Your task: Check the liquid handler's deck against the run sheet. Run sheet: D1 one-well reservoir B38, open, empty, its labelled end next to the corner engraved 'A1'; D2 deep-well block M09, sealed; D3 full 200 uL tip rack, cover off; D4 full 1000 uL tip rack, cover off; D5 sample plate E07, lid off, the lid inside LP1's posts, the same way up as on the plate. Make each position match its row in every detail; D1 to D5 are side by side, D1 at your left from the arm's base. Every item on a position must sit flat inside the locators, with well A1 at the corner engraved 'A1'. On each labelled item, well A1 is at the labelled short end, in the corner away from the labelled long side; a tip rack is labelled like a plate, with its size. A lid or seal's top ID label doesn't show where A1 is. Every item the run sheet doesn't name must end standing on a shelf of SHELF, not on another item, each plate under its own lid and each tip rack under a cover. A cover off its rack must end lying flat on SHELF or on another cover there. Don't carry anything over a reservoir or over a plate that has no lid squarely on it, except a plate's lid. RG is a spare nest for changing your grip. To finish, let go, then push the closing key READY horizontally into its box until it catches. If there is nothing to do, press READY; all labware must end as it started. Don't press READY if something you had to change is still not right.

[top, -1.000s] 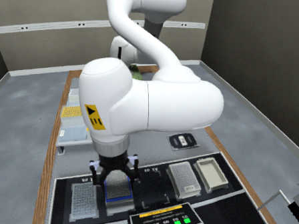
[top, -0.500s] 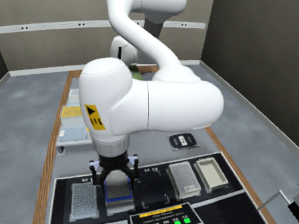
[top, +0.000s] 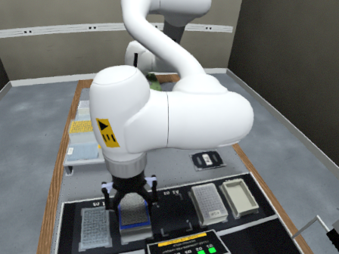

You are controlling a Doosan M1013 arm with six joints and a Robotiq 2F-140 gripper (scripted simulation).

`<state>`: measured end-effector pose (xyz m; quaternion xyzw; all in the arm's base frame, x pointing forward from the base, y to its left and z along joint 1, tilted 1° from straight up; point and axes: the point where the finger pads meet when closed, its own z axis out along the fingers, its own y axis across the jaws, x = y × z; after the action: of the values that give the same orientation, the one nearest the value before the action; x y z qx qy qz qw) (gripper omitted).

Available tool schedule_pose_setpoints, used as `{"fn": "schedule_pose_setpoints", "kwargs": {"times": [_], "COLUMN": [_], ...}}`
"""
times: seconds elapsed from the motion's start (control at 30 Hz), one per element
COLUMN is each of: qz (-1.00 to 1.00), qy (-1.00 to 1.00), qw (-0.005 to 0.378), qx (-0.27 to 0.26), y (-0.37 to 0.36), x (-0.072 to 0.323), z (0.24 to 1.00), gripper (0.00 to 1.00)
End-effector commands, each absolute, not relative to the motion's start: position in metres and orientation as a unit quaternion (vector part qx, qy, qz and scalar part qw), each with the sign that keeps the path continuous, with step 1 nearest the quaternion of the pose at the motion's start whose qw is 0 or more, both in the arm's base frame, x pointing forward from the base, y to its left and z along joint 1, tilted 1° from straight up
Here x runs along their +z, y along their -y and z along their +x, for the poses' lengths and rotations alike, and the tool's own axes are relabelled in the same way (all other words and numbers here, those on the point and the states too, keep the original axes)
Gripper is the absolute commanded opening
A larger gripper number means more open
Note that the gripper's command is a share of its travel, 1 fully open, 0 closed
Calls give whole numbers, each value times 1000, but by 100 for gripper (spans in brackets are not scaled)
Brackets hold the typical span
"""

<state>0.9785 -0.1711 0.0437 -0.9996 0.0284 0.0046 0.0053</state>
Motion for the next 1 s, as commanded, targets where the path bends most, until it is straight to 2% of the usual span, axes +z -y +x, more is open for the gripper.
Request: {"fn": "schedule_pose_setpoints", "kwargs": {"times": [0.0, 0.6, 0.63, 0.97], "qz": [-1000, -1000, -1000, -1000], "qy": [-27, -27, -27, -27], "qw": [5, 5, 5, 5], "qx": [4, 4, 4, 4], "y": [167, 167, 167, 167], "x": [41, 41, 41, 41], "z": [979, 979, 979, 979], "gripper": [10, 10, 66, 66]}}
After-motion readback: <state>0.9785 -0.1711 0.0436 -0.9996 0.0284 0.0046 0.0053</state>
